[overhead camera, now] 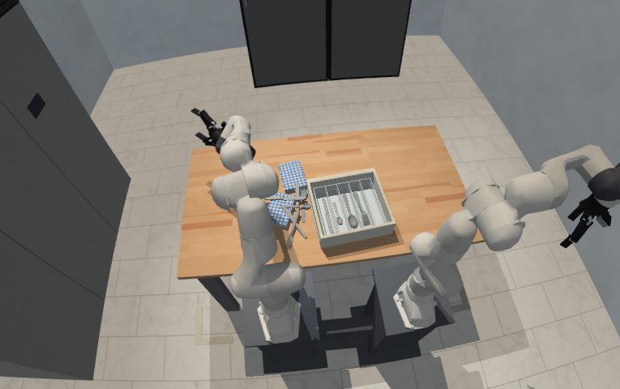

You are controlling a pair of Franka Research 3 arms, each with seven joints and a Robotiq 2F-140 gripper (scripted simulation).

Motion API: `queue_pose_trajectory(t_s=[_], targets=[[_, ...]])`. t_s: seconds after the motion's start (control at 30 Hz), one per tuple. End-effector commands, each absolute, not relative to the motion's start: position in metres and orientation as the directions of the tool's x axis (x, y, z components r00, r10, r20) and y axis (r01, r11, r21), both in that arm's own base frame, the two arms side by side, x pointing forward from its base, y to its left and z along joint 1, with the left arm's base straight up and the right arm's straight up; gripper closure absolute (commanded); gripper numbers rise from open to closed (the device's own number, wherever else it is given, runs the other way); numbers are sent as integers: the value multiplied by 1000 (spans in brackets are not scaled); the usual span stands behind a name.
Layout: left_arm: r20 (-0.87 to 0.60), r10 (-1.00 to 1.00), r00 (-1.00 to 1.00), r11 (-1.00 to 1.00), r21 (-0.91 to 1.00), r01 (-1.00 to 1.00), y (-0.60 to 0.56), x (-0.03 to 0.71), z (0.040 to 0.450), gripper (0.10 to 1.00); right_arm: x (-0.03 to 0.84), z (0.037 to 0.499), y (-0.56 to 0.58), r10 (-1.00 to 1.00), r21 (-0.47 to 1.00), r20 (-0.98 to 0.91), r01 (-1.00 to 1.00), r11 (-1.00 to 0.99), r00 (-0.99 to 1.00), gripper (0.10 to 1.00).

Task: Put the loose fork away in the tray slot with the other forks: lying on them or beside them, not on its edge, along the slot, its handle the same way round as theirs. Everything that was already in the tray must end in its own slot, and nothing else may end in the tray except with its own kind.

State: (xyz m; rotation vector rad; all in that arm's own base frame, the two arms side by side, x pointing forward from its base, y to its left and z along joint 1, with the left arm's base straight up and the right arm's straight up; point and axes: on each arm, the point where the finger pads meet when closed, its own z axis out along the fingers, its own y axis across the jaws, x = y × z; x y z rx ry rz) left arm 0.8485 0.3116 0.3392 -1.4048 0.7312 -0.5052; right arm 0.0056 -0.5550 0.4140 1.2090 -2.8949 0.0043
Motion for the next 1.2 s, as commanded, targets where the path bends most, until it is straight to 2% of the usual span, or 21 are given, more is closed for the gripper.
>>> queue_pose_trajectory(t_s=[0.0, 1.17], targets=[[-234, -680, 695, 164, -972, -167, 306, 846, 342, 98, 5, 413, -554, -713, 0, 0, -713, 701, -701, 98], [-403, -635, 659, 188, -908, -374, 209, 835, 355, 98, 5, 413, -554, -713, 0, 0, -713, 701, -701, 98]])
